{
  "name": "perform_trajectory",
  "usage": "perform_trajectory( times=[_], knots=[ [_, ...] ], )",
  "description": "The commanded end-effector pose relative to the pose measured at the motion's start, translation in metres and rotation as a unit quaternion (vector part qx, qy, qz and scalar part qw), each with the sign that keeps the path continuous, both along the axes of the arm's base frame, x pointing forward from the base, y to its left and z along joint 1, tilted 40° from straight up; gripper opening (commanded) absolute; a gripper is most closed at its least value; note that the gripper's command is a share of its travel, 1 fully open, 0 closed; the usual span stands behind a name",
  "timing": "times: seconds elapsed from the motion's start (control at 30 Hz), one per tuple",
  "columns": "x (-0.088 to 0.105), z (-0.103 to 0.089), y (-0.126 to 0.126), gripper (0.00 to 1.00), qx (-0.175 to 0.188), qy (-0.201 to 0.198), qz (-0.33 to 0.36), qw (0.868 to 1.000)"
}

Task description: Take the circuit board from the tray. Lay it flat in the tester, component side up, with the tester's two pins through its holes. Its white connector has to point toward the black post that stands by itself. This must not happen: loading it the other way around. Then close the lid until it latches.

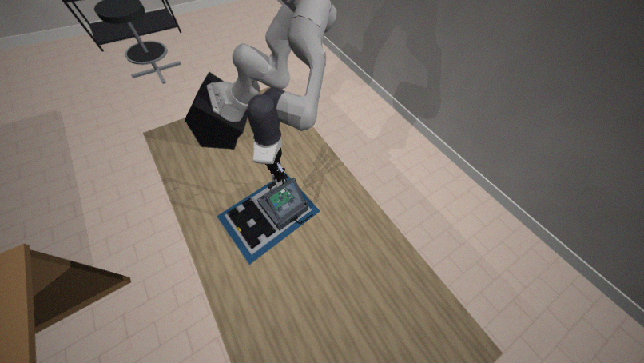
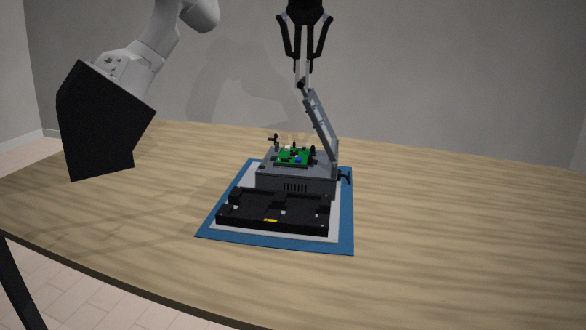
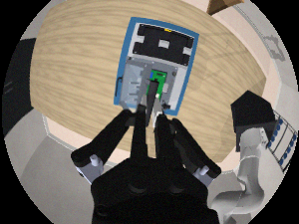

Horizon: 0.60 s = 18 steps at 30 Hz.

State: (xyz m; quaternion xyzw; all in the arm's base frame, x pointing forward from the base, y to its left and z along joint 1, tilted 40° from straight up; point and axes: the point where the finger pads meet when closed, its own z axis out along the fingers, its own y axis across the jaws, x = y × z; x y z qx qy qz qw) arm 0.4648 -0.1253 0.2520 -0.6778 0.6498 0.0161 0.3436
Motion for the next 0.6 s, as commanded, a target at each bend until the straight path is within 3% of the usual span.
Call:
perform_trajectory(
  times=[0.0,0.57],
  knots=[
    [-0.005,-0.008,0.005,0.0,0.001,0.0,0.005,1.0],
    [-0.02,-0.033,0.015,0.0,0.001,0.0,0.005,1.0]
  ],
)
